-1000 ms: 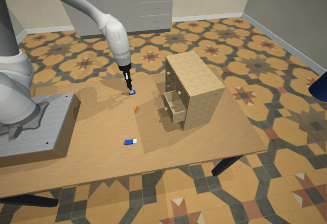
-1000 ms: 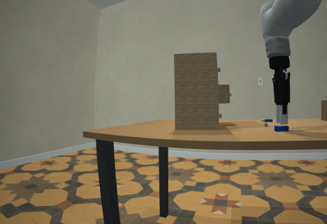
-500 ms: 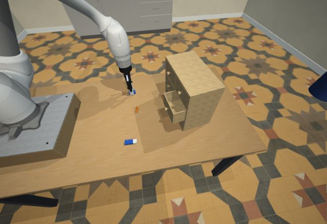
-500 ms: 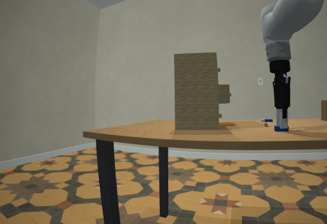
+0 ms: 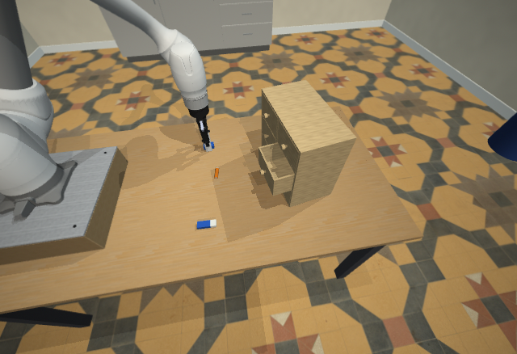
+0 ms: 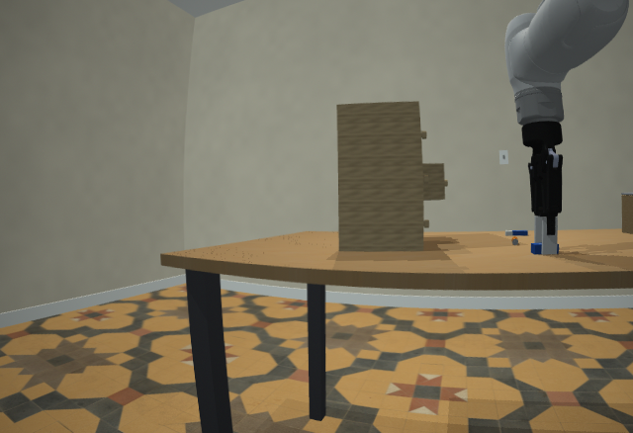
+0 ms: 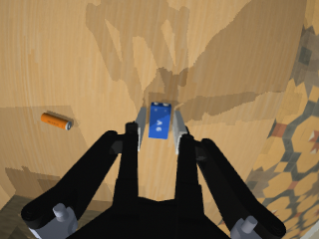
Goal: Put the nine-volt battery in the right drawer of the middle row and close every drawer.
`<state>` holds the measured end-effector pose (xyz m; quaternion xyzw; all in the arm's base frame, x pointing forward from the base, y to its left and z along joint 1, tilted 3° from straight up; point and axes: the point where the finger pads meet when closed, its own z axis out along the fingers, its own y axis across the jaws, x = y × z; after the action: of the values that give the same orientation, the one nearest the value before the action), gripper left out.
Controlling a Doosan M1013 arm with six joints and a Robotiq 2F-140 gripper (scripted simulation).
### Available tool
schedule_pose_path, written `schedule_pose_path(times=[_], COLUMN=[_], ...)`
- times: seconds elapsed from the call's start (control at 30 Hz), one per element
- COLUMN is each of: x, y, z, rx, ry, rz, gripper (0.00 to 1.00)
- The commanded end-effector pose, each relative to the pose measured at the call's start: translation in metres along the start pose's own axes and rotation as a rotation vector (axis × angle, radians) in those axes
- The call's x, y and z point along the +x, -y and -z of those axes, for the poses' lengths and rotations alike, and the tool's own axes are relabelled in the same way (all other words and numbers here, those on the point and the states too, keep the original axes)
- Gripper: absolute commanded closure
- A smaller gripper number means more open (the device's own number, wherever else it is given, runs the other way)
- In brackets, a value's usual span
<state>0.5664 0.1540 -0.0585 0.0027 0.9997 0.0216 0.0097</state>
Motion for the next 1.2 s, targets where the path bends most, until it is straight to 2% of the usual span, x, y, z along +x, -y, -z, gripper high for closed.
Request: schedule_pose_path(times=[0.0,0.4,0.43,1.17], x=[0.0,0.0,0.0,0.0], y=[-0.0001,-0.0001,-0.0001,-0.0001], z=[0.0001,0.0001,0.0001,0.0004], rx=[0.0,0.0,0.0,0.0], ry=[0.0,0.0,0.0,0.0], rz=[0.0,0.0,0.0,0.0], gripper=[0.74,0.74,0.86,0.86])
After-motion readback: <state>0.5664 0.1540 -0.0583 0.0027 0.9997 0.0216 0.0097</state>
